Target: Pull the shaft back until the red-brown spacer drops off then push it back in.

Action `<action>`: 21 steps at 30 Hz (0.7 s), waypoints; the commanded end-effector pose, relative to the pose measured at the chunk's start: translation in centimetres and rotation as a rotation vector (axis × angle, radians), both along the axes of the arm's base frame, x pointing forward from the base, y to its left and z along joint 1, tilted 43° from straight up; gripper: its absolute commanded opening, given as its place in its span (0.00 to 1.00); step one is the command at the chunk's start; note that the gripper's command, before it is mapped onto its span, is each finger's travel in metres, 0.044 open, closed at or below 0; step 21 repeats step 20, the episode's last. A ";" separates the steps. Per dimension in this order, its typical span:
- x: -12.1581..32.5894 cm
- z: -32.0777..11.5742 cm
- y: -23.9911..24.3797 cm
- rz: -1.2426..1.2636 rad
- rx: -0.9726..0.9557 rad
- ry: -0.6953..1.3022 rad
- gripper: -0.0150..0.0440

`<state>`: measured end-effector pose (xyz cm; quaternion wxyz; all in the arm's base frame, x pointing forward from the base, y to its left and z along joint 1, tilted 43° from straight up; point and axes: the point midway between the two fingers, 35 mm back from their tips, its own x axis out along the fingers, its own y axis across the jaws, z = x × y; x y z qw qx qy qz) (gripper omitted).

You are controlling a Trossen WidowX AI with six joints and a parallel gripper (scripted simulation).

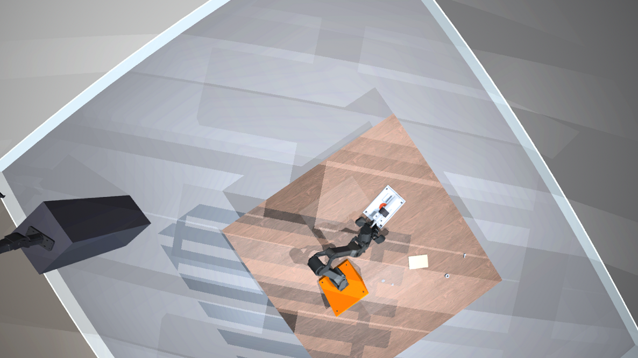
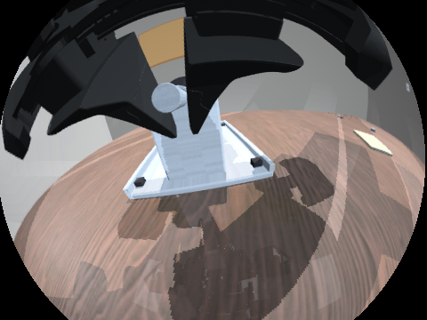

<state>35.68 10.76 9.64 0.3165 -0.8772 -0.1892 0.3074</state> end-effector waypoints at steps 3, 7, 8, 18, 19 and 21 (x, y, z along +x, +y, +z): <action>0.4 0.3 0.0 -0.003 0.000 -0.007 0.25; 0.4 0.3 0.0 -0.003 0.000 -0.007 0.25; 0.0 0.0 0.0 0.000 0.000 0.001 0.30; 0.0 0.0 0.0 0.000 0.000 0.001 0.74; 0.0 0.0 0.0 0.000 0.000 0.001 0.79; -0.1 0.1 -0.1 0.000 0.000 0.001 0.83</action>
